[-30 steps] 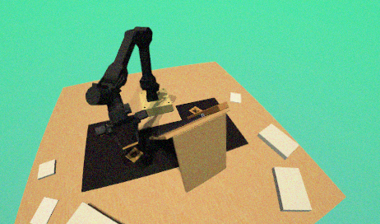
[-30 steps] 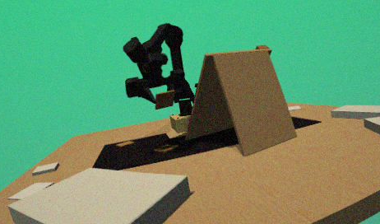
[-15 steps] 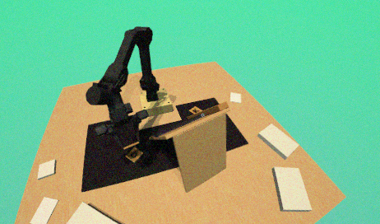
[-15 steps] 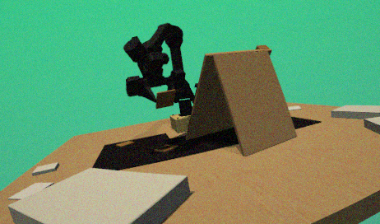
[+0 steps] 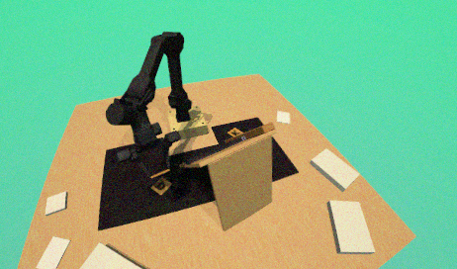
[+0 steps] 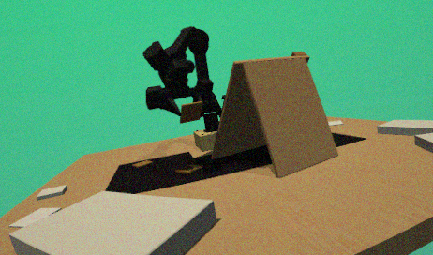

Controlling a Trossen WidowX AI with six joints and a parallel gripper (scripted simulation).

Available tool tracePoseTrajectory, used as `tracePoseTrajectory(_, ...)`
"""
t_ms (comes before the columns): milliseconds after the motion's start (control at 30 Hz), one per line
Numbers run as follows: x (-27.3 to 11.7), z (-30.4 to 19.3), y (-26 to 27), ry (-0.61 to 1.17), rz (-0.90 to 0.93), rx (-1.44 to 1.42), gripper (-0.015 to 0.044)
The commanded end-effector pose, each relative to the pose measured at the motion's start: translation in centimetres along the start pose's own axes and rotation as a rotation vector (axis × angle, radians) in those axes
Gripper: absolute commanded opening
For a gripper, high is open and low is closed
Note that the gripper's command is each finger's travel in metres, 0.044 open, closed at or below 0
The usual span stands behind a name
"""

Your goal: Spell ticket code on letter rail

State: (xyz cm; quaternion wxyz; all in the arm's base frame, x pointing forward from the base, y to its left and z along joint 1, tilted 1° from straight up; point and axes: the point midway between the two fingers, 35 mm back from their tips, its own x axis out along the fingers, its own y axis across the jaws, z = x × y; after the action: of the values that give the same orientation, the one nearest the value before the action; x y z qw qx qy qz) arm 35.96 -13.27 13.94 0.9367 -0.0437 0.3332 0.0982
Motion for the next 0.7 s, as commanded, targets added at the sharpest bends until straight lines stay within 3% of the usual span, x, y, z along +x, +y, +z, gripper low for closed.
tracePoseTrajectory(0, 0.05, -0.09, 0.28, 0.003, -0.001, 0.004, 0.0)
tracePoseTrajectory(667, 0.07, -0.11, 1.28, 0.002, -0.001, 0.005, 0.0)
